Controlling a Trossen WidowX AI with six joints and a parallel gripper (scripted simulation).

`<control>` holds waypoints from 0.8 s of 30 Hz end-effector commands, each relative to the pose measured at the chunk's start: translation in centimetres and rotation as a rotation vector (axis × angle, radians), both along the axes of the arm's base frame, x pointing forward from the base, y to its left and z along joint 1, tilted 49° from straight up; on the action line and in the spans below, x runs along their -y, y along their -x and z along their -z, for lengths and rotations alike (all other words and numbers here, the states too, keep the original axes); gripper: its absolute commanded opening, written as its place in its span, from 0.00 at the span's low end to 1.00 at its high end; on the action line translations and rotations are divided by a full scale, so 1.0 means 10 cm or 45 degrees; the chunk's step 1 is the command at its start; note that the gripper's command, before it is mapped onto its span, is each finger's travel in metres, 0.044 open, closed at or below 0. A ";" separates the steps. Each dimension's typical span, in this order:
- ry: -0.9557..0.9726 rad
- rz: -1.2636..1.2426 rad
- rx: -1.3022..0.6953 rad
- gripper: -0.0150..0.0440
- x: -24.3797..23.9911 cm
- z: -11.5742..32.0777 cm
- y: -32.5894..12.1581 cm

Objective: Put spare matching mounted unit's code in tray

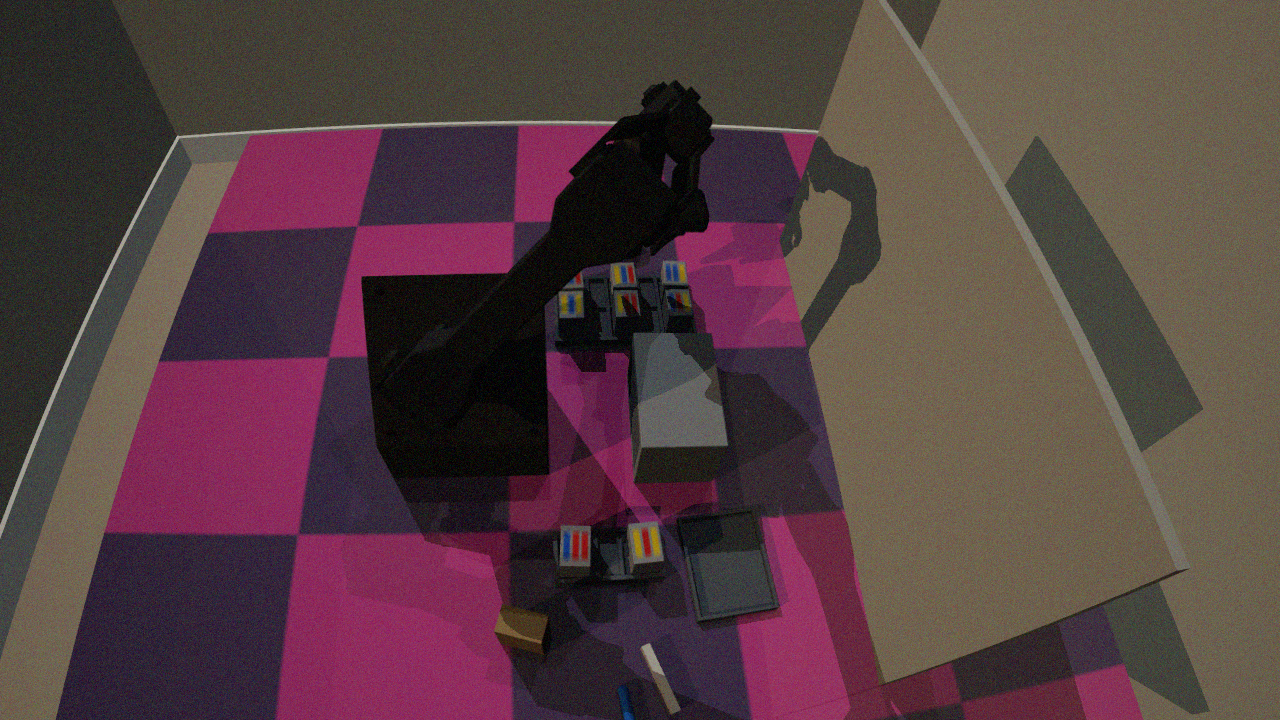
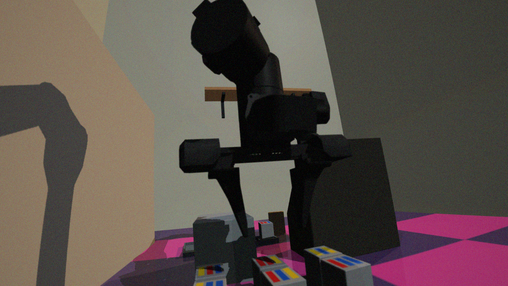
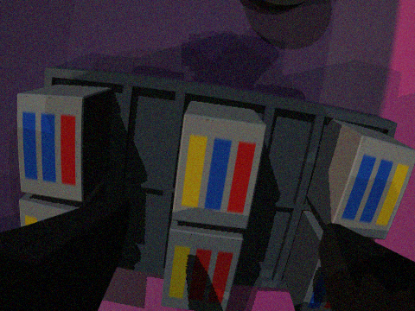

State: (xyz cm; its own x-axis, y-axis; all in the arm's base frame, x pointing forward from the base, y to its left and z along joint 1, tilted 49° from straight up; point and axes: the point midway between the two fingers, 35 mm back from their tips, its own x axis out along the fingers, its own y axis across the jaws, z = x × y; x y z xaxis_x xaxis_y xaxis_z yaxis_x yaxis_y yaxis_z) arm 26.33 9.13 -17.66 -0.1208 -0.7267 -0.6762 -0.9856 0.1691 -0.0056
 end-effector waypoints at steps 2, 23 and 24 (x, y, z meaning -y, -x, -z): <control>0.007 -0.008 -0.007 0.76 0.07 0.05 0.01; 0.008 -0.008 -0.007 0.76 0.31 0.29 0.04; 0.008 -0.008 -0.007 0.76 0.33 0.31 0.05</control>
State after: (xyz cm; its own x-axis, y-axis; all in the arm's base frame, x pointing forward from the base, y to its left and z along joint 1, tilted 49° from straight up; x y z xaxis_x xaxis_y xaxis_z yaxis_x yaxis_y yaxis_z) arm 26.08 6.41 -20.44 -0.1197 -0.7264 -0.6768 -0.9856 0.1688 -0.0069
